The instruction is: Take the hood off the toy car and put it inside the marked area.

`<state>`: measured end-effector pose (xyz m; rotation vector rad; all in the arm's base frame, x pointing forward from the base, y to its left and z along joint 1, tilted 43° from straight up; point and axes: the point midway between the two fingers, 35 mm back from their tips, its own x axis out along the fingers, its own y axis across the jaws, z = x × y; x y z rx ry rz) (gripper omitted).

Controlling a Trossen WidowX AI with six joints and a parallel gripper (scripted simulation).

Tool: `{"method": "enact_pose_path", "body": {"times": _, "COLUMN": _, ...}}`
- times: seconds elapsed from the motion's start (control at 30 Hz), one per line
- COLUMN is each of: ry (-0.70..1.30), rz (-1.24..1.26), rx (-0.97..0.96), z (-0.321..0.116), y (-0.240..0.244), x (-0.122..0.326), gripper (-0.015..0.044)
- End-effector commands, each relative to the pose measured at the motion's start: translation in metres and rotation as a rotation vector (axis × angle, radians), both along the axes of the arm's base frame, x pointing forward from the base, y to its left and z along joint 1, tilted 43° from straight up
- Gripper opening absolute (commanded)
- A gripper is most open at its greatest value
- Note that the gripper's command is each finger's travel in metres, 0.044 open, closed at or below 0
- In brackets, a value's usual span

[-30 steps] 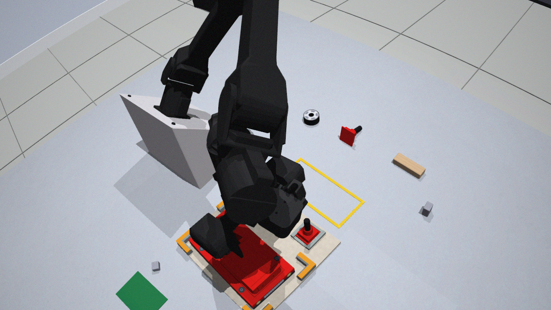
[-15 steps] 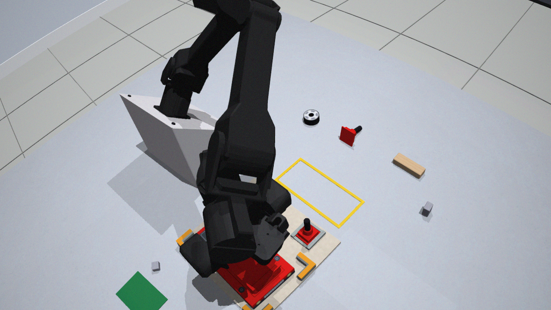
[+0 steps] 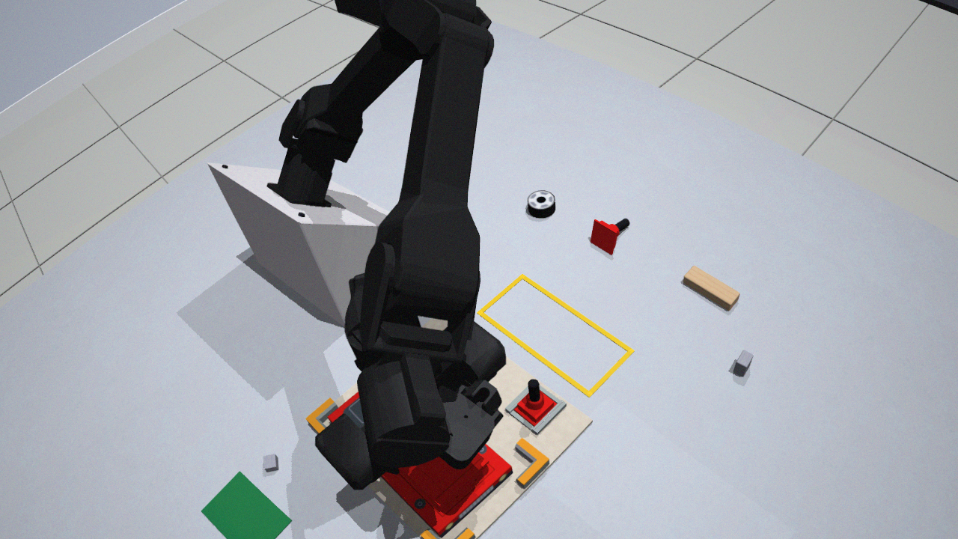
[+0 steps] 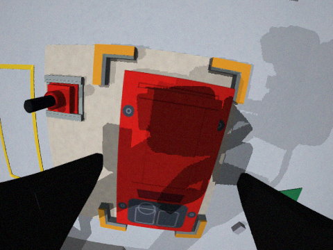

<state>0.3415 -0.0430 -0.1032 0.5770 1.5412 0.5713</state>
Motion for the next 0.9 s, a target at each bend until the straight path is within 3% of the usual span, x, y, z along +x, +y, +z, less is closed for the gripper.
{"method": "enact_pose_path", "body": {"times": 0.0, "ry": 0.003, "rz": -0.003, "rx": 0.006, "z": -0.003, "y": 0.004, "x": -0.001, "gripper": 0.0440}}
{"method": "enact_pose_path", "body": {"times": 0.87, "ry": 0.003, "rz": -0.003, "rx": 0.007, "z": -0.021, "y": 0.019, "x": -0.004, "gripper": 0.0440}}
